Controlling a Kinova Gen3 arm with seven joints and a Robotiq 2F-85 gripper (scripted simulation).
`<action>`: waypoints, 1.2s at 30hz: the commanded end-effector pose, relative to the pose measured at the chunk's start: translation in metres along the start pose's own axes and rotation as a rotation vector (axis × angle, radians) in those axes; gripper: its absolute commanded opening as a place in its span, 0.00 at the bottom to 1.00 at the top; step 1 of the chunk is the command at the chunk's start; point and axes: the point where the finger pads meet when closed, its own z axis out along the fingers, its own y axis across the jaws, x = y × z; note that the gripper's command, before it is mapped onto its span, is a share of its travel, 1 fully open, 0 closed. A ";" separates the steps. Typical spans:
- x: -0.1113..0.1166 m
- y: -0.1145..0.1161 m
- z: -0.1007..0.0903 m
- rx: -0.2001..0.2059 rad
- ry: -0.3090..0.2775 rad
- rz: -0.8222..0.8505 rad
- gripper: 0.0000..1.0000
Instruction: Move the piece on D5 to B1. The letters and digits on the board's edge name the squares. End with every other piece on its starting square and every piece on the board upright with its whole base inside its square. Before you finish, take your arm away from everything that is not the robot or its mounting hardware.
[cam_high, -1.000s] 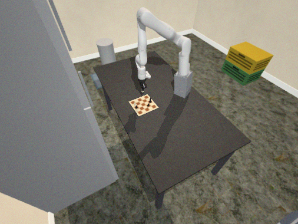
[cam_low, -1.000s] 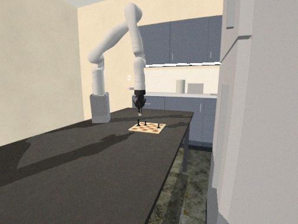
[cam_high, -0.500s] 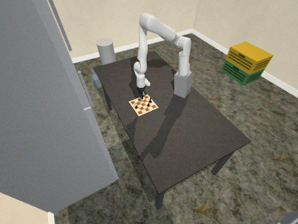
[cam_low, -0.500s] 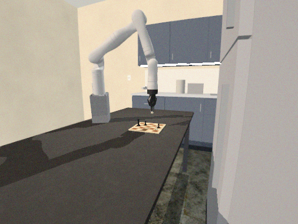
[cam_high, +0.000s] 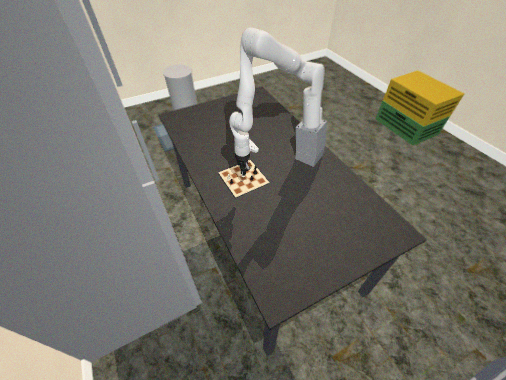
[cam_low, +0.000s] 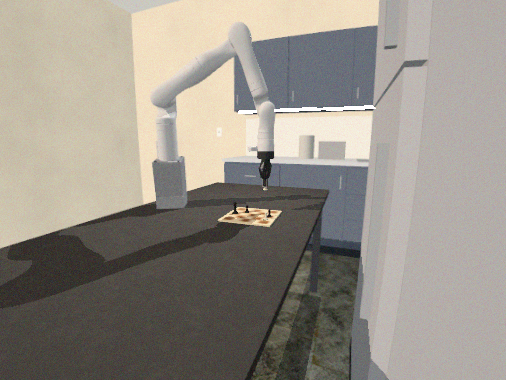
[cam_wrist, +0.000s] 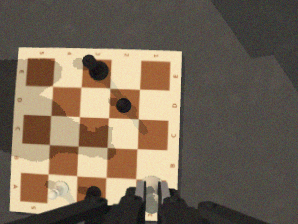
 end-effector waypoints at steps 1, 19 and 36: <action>-0.001 0.001 -0.001 0.000 -0.002 -0.001 0.00; -0.001 0.001 0.038 0.000 -0.001 -0.001 0.00; -0.001 0.001 0.093 0.000 -0.001 -0.001 0.00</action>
